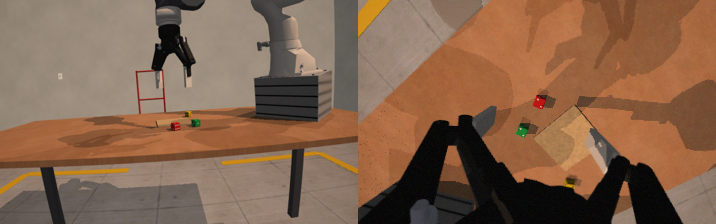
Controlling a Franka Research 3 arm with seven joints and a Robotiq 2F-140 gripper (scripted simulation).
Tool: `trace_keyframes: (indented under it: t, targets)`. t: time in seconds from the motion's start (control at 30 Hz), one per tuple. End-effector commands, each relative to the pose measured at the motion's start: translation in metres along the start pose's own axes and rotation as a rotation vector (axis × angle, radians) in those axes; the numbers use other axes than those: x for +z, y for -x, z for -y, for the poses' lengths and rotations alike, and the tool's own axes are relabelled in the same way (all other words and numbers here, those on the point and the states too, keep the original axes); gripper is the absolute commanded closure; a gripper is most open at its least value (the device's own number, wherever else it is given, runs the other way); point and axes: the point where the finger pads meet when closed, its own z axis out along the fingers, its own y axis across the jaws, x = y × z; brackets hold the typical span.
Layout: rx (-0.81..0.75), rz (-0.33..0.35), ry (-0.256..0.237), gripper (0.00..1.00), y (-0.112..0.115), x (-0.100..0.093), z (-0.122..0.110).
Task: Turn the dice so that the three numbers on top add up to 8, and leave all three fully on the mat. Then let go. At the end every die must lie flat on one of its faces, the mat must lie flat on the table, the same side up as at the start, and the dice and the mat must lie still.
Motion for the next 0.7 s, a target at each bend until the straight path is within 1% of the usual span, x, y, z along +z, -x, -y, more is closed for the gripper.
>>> trace_keyframes:
  t: [0.0,0.07,0.13,0.2,0.67]
  targets:
    - [0.034,-0.001,0.002,0.0,-0.0009,0.0002,-0.0007]
    - [0.034,-0.001,0.002,0.0,-0.0009,0.0002,-0.0007]
    - [0.121,-0.001,0.002,0.0,-0.0045,0.0037,0.0041]
    - [0.165,-0.001,0.002,0.0,-0.0062,0.0055,0.0066]
    - [0.167,-0.001,0.002,0.0,-0.0063,0.0056,0.0067]
